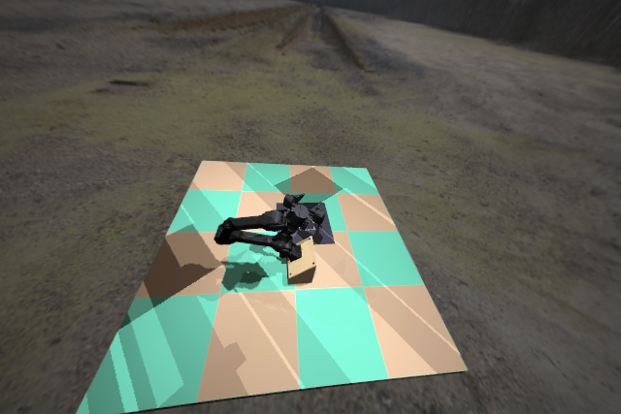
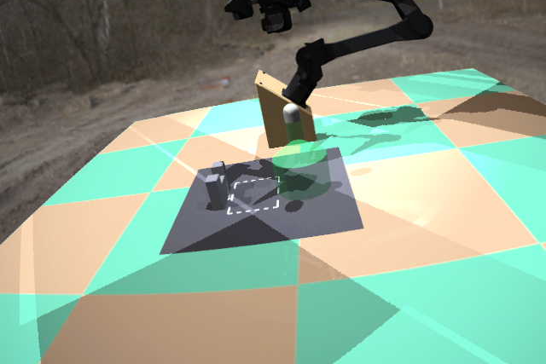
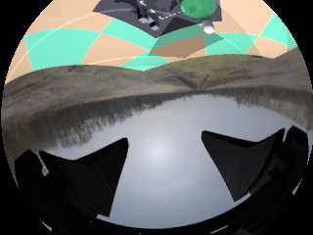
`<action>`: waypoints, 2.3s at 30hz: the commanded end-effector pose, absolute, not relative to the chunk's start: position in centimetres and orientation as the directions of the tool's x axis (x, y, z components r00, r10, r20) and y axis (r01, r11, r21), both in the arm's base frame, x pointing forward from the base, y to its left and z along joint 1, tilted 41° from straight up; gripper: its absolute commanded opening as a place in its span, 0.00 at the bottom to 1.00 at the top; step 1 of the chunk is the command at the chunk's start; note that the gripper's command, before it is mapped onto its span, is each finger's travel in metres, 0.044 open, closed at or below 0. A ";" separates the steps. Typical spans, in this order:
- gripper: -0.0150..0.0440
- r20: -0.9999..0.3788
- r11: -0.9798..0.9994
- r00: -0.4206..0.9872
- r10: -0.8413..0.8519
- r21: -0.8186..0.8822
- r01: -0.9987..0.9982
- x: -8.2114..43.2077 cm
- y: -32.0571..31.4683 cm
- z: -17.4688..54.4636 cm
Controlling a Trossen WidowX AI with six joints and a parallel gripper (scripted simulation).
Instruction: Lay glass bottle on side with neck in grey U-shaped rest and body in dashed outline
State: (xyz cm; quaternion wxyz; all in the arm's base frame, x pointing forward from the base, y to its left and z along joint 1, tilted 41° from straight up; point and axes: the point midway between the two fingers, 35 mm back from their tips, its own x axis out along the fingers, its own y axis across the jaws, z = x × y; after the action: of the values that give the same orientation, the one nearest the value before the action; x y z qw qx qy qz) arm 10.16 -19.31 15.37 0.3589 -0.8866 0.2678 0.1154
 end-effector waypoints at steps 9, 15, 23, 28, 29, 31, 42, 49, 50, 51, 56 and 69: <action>1.00 -0.447 -0.921 0.856 -0.261 -0.149 -0.359 12.5 -18.6 15.1; 1.00 -0.489 -0.949 0.864 -0.121 0.311 0.043 14.9 -17.4 14.9; 1.00 -0.537 -0.445 0.841 0.065 0.739 0.505 17.8 -15.4 14.5; 1.00 -0.566 0.041 0.804 0.183 0.822 0.568 19.6 -13.7 14.3; 1.00 -0.570 0.115 0.795 0.206 0.821 0.559 20.0 -13.3 14.2; 1.00 -0.581 0.255 0.776 0.246 0.811 0.526 20.6 -12.7 14.1; 1.00 -0.630 0.807 0.645 0.432 0.590 0.036 23.2 -9.0 13.4; 1.00 -0.653 0.858 0.559 0.511 0.344 -0.382 24.2 -7.2 12.8; 1.00 -0.656 0.845 0.547 0.520 0.304 -0.439 24.4 -6.9 12.7; 1.00 -0.658 0.828 0.535 0.529 0.263 -0.495 24.5 -6.7 12.6; 1.00 -0.670 0.678 0.479 0.567 0.050 -0.733 24.9 -5.5 12.2; 1.00 -0.693 0.239 0.381 0.612 -0.298 -0.924 25.5 -3.9 11.8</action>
State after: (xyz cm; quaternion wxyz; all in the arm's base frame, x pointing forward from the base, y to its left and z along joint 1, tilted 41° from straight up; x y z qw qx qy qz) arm 24.72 -5.43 12.33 0.8469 -0.1671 0.3132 0.3958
